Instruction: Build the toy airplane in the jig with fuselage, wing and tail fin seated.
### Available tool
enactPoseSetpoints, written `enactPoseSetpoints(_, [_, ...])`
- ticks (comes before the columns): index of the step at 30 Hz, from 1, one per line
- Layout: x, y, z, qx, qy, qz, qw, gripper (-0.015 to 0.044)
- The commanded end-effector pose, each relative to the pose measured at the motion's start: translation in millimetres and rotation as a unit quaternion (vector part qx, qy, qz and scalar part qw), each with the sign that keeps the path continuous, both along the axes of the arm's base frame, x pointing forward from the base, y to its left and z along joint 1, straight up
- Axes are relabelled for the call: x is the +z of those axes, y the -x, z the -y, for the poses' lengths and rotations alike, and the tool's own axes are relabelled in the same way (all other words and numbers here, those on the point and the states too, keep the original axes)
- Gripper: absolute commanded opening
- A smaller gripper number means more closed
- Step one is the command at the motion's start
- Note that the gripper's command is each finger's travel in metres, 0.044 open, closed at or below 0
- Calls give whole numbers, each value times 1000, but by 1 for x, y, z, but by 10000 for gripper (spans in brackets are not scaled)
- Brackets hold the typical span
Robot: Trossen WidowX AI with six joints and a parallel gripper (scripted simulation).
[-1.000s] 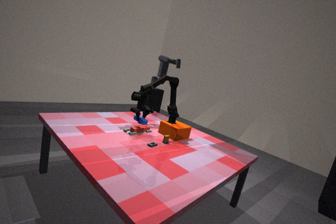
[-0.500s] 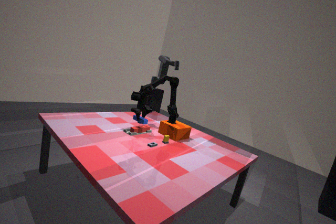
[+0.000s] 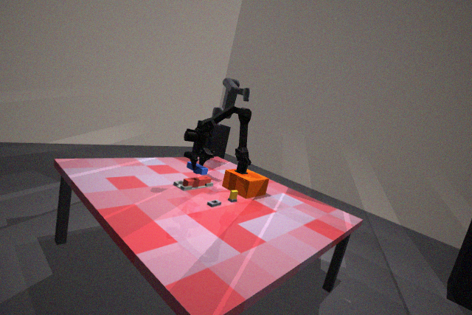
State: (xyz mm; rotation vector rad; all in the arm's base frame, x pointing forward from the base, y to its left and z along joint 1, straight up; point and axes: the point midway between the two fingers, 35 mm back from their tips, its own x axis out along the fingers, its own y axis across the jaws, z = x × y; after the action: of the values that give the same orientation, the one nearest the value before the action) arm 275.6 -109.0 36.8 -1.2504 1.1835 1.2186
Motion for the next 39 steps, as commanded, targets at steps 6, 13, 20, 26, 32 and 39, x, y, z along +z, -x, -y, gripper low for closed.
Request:
enactPoseSetpoints(6, [-9, -1, 2, 2, 3, 0, 1000, 195])
enactPoseSetpoints(13, [-20, -1, 2, 2, 3, 0, 1000, 195])
enactPoseSetpoints(20, [-32, -1, 2, 2, 3, 0, 1000, 195])
enactPoseSetpoints(26, [-40, -1, 2, 2, 3, 0, 1000, 195])
enactPoseSetpoints(32, [-38, -2, 1, 0, 0, 1, 1000, 181])
enactPoseSetpoints(39, [-38, -2, 1, 0, 0, 1, 1000, 56])
